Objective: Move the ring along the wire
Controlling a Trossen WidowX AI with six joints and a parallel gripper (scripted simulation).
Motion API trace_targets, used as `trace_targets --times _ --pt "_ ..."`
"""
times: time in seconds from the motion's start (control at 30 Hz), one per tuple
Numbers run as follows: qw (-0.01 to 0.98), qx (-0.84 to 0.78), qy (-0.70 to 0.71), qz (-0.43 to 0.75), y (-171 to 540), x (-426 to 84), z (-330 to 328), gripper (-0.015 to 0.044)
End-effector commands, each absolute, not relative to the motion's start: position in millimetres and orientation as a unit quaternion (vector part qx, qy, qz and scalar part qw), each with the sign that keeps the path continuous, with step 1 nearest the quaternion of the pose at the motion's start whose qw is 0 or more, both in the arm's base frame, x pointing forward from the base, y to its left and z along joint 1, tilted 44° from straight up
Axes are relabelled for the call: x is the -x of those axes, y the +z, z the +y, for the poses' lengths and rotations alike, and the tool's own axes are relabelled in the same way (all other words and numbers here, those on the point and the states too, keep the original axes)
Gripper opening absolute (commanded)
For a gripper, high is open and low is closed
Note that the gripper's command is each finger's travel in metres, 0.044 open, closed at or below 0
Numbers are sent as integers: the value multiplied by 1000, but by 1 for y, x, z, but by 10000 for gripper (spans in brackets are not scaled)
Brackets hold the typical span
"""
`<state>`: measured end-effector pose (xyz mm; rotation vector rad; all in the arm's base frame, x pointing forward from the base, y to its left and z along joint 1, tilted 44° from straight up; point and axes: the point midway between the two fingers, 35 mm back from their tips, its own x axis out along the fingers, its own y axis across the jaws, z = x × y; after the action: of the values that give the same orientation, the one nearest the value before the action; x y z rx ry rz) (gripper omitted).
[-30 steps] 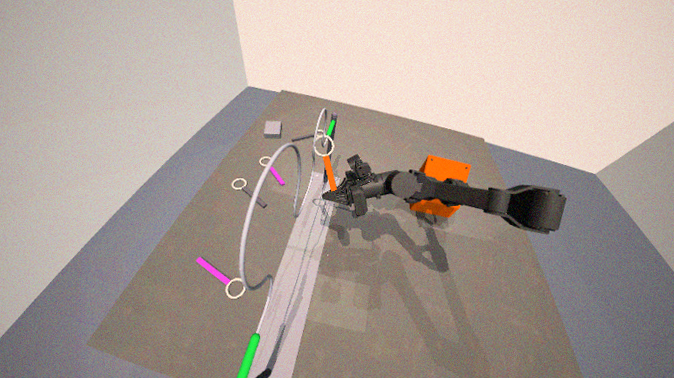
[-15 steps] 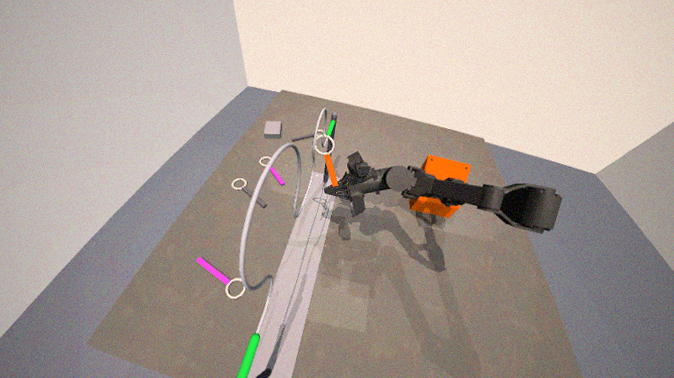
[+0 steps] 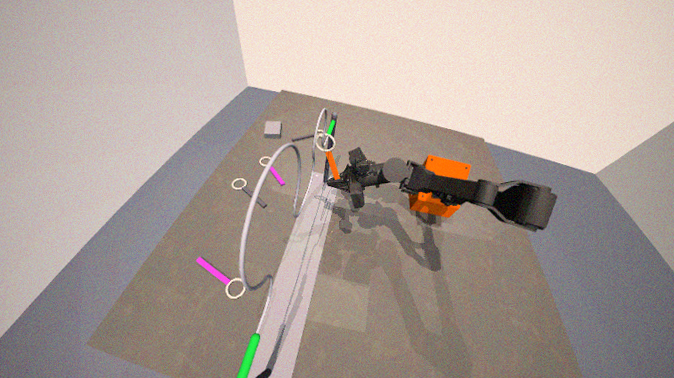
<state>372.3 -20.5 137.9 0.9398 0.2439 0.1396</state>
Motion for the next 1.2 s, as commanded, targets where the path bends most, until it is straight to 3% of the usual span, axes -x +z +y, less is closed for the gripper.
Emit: trace_targets --times 0.0,1.17 --pt "893 -428 60 128 126 -370 -28 -150" --pt "907 -395 52 135 95 -365 -58 -150"
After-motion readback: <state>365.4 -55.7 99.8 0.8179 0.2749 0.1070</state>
